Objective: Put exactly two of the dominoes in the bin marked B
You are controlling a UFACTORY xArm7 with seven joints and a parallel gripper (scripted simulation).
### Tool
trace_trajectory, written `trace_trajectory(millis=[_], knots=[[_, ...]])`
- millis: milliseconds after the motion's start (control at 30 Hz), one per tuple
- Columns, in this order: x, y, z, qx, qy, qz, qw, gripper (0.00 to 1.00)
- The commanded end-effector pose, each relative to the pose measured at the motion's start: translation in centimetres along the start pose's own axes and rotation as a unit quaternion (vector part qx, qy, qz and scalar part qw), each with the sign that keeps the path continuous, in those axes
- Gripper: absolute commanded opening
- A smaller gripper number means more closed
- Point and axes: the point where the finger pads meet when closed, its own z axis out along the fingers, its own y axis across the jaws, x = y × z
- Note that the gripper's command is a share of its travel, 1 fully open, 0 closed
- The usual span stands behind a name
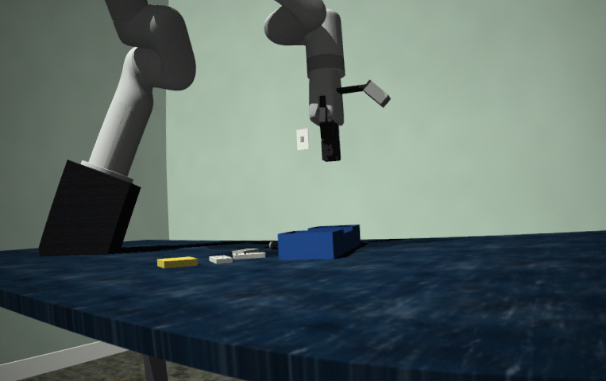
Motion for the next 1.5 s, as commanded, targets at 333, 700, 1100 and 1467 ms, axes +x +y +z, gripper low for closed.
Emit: trace_trajectory(millis=[333,700,1100,1467], knots=[[-0.2,0.1,-3.6,0.001,0.0,0.001,1.0,0.07],[-2.6,4.4,-0.4,0.0,0.0,-0.159,0.987,0.41],[-6.9,11.6,5.1,0.0,0.0,-0.26,0.966,0.41],[-10.1,17.1,9.2,0.0,0.0,-0.26,0.965,0.41]])
